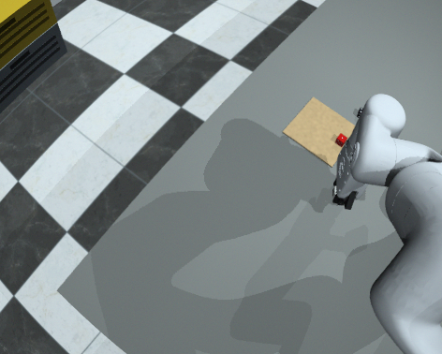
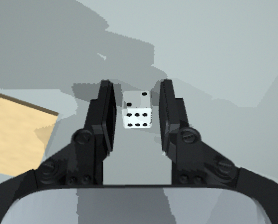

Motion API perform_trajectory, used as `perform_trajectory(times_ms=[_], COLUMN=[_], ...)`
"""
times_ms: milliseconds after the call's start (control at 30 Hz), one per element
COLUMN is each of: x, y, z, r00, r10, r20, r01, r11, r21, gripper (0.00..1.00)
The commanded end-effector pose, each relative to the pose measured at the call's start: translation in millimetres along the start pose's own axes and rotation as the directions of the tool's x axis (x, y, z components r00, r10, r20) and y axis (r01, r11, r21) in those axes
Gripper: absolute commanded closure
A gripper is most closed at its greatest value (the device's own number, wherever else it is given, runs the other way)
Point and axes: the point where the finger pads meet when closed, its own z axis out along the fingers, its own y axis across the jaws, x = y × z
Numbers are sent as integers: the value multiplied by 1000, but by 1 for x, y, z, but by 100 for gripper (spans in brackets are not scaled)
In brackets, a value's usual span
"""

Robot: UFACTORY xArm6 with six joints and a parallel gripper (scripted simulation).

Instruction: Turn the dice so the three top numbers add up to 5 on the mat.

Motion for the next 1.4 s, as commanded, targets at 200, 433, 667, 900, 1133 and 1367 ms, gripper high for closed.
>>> perform_trajectory(times_ms=[200,433,667,900,1133,1367], x=[-1,-1,-1,-1,-1,-1], y=[0,0,0,0,0,0], z=[0,0,0,0,0,0], r00=[1000,1000,1000,1000,1000,1000], r10=[-1,-1,-1,-1,-1,-1], r20=[2,2,2,2,2,2], r01=[1,1,1,1,1,1], r11=[1000,1000,1000,1000,1000,1000], r21=[2,2,2,2,2,2], gripper=[64,64,64,64,85,85])
